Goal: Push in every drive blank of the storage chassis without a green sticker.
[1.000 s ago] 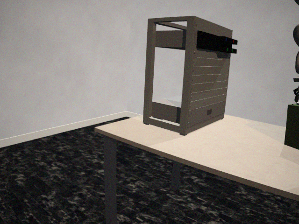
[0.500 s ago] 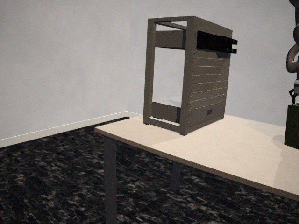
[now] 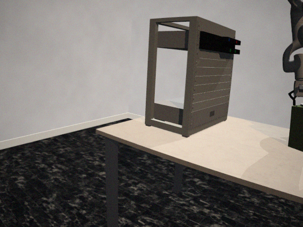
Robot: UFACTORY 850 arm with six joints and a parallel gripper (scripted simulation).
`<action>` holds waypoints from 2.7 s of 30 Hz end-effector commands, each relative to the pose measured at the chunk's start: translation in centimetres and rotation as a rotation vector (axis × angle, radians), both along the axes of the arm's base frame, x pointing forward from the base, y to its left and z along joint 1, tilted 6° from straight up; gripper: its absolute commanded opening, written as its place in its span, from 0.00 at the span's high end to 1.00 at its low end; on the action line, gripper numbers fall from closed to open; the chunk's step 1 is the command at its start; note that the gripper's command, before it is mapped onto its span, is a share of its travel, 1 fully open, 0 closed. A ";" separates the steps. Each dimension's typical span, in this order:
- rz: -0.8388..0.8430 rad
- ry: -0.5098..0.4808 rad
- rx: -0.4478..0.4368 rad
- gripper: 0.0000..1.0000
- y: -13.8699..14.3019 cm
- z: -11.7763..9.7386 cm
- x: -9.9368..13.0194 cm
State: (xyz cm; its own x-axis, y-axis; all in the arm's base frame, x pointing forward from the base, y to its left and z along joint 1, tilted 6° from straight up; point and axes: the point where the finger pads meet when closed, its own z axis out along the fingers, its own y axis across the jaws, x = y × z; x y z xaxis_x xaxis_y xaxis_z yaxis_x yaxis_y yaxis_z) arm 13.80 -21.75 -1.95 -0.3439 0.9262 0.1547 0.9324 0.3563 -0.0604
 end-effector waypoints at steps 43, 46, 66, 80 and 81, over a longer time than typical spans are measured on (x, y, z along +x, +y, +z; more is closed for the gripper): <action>1.106 -0.124 -0.639 0.00 -0.6 4.7 14.8; 1.171 -0.136 -0.682 0.00 0.0 5.4 15.9; 1.591 -0.232 -1.000 0.00 5.6 10.7 23.1; 1.828 -0.314 -1.238 0.00 11.2 15.0 26.6; 1.845 -0.321 -1.258 0.00 11.7 15.4 26.8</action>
